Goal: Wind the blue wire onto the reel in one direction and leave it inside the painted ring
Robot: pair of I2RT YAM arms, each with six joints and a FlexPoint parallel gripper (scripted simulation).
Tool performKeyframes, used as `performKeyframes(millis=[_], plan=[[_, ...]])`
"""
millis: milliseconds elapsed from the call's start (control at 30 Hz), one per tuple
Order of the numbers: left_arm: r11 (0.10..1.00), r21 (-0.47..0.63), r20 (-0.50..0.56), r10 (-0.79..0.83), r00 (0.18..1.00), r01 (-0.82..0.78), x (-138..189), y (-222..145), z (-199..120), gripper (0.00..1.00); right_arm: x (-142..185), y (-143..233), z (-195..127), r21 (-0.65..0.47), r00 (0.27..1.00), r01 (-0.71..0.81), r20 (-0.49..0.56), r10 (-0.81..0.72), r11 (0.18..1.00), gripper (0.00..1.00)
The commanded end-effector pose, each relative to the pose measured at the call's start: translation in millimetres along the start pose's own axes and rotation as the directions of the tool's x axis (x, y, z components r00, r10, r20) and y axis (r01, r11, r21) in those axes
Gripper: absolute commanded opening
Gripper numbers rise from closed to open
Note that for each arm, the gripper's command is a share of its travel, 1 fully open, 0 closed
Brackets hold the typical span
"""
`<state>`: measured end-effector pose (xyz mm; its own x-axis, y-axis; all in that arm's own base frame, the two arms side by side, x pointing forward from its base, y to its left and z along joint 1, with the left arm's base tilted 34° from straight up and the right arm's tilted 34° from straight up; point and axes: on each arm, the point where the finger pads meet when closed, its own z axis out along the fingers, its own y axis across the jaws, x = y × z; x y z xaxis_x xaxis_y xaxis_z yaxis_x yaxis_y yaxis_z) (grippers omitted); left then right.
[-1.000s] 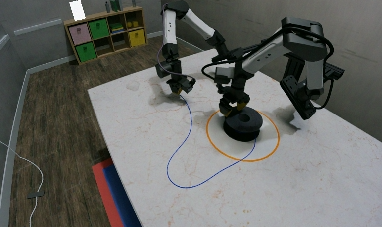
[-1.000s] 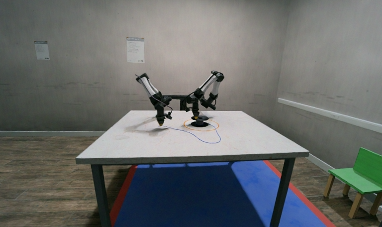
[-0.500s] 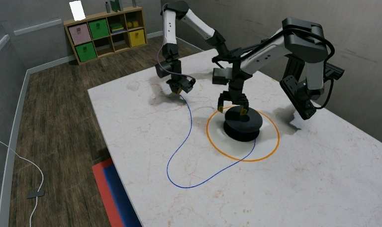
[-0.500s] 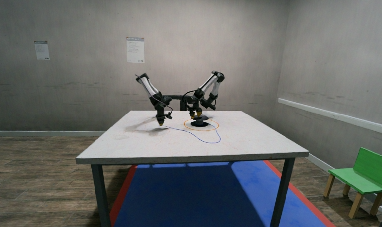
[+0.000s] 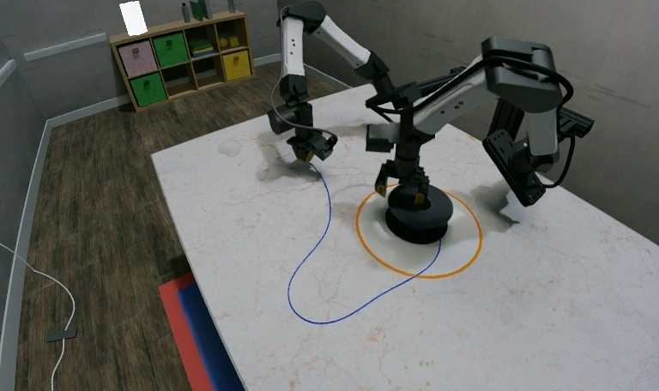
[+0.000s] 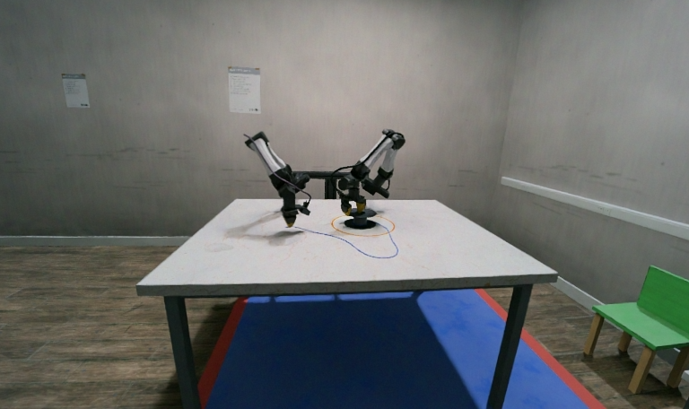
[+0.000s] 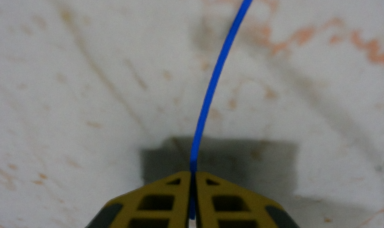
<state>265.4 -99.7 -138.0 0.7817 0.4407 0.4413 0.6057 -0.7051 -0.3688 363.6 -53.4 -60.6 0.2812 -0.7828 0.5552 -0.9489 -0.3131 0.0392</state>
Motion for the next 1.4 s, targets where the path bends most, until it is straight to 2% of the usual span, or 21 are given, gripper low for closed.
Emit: performKeyframes(millis=[0,433,1000,1267,1367], plan=[[1.0,-0.02,0.012,0.012,1.0,-0.012,-3.1,6.2,15.3,0.85,1.3,-2.5,0.2,0.008,1.0,-0.004,-0.001,0.004,1.0,0.0],[1.0,-0.02,0.012,0.012,1.0,-0.012,0.0,13.6,7.9,0.85,3.1,-2.6,-0.5,0.008,1.0,-0.004,-0.001,0.004,1.0,0.0],[1.0,-0.02,0.012,0.012,1.0,-0.012,0.0,13.6,7.9,0.6,5.6,-2.7,-1.4,0.009,1.0,-0.01,-0.001,0.01,1.0,0.0],[1.0,-0.02,0.012,-0.017,1.0,0.017,3.1,15.8,12.3,0.6,6.6,-2.8,-1.7,0.009,1.0,-0.013,-0.001,0.013,1.0,0.0],[0.997,-0.019,0.014,-0.078,0.997,0.078,8.3,14.4,12.3,0.6,7.1,-2.8,-1.9,0.009,1.0,-0.013,-0.001,0.013,1.0,0.0]])
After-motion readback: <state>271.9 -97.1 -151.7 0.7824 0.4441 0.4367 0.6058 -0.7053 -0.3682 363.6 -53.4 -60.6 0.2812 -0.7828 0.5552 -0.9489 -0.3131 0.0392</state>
